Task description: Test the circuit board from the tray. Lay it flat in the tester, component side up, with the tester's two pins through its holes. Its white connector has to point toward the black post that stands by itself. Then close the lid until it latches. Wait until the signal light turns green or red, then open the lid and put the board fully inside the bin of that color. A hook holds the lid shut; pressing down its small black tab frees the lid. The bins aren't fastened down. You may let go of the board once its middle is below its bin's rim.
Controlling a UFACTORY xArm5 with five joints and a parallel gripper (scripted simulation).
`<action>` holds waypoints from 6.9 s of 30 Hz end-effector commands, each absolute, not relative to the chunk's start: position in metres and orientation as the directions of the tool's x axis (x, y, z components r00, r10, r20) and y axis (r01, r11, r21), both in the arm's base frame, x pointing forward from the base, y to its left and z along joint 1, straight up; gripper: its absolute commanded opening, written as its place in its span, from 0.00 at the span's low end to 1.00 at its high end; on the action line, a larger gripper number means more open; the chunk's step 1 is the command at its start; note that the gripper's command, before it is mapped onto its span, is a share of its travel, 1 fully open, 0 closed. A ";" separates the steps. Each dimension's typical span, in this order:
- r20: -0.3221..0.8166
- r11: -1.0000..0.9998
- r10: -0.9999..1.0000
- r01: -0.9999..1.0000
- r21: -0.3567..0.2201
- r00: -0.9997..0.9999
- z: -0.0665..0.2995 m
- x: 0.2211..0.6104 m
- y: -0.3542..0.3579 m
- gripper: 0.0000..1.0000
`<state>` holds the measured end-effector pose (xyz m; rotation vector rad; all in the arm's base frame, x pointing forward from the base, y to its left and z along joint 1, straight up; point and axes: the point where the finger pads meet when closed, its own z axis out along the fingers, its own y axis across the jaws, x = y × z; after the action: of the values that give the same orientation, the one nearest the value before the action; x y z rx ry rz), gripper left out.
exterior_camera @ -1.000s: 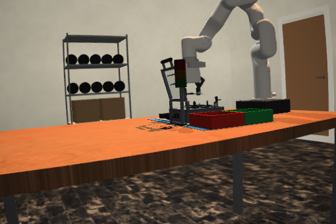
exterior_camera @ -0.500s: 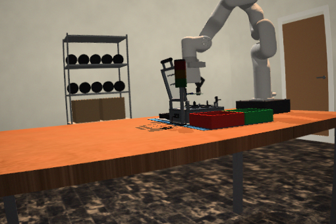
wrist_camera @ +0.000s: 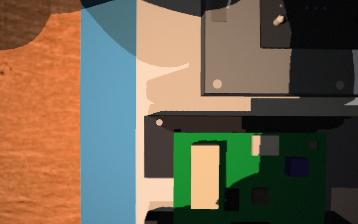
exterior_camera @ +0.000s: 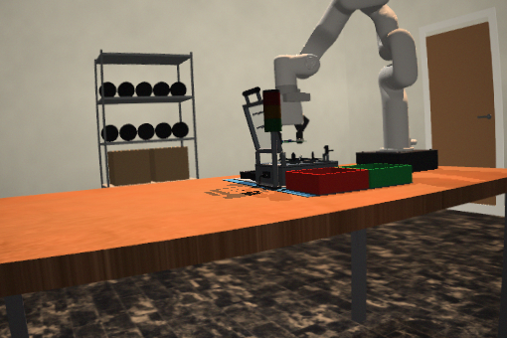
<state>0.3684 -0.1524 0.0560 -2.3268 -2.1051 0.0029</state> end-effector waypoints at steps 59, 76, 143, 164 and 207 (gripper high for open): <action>0.000 -0.100 0.995 0.995 -0.001 0.100 0.068 0.436 -0.009 0.79; 0.000 -0.100 0.995 0.995 -0.001 0.100 0.069 0.442 0.005 0.79; 0.000 -0.100 0.995 0.995 -0.001 0.100 0.023 0.442 0.006 0.79; 0.000 -0.100 0.995 0.995 -0.001 0.100 0.023 0.442 0.006 0.79; 0.000 -0.100 0.995 0.995 -0.001 0.100 0.022 0.442 0.006 0.79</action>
<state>0.4410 0.0058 0.0210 -2.3274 -2.1059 0.0052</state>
